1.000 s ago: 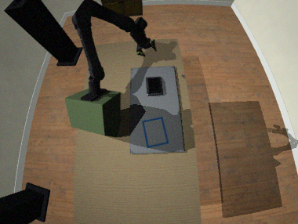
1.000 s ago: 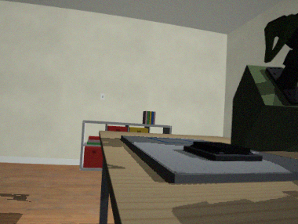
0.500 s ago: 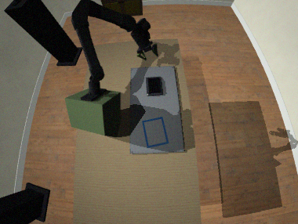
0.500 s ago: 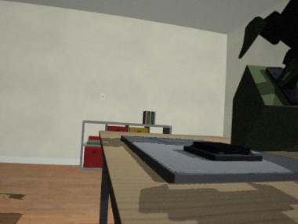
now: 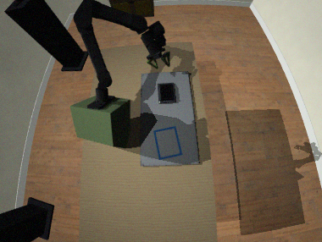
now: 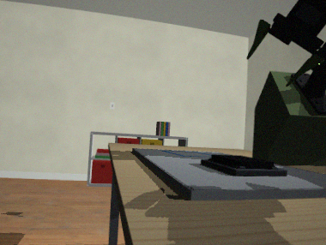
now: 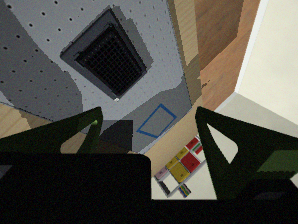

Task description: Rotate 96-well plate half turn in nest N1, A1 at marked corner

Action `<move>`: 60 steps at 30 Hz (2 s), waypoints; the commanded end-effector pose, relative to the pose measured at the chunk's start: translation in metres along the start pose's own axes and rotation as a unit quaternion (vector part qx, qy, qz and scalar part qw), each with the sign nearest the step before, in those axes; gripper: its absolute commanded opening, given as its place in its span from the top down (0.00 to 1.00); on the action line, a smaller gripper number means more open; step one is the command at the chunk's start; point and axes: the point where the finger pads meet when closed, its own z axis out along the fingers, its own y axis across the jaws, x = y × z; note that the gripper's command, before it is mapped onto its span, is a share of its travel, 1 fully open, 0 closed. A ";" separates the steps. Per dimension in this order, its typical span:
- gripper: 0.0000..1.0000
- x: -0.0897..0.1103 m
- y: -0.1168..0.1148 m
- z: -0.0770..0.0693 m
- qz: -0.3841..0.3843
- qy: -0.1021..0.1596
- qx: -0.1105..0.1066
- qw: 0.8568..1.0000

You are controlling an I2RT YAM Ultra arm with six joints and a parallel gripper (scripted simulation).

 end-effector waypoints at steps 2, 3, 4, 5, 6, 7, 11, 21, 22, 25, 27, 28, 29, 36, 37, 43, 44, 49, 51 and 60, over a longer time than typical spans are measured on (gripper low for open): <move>0.00 0.009 -0.009 -0.007 0.039 0.014 0.011 0.999; 0.00 0.013 -0.011 -0.007 0.039 0.014 0.011 0.999; 0.00 0.018 -0.013 -0.008 0.039 0.014 0.011 0.999; 0.00 0.023 -0.014 -0.008 0.052 0.024 0.013 0.998; 0.00 0.027 -0.016 -0.009 0.066 0.034 0.015 0.997; 0.00 0.032 -0.017 -0.010 0.079 0.044 0.017 0.996; 0.00 0.051 -0.023 -0.012 0.101 0.060 0.020 0.993; 0.00 0.085 -0.030 -0.020 0.178 0.114 0.031 0.977; 0.00 0.090 -0.031 -0.022 0.192 0.123 0.033 0.973; 0.00 0.104 -0.032 -0.026 0.229 0.147 0.039 0.962; 0.00 0.114 -0.034 -0.029 0.228 0.148 0.039 0.962; 0.00 0.115 -0.034 -0.029 0.228 0.148 0.039 0.962; 0.00 0.120 -0.034 -0.031 0.242 0.156 0.041 0.957; 0.00 0.144 -0.033 -0.040 0.292 0.188 0.048 0.937; 0.00 0.148 -0.033 -0.042 0.305 0.196 0.050 0.931; 0.00 0.173 -0.029 -0.053 0.354 0.227 0.057 0.906; 0.00 0.177 -0.028 -0.055 0.366 0.235 0.059 0.898; 0.00 0.198 -0.022 -0.067 0.414 0.263 0.066 0.869; 0.00 0.195 -0.022 -0.063 0.403 0.259 0.057 0.876; 0.00 0.172 -0.025 -0.037 0.334 0.231 0.000 0.914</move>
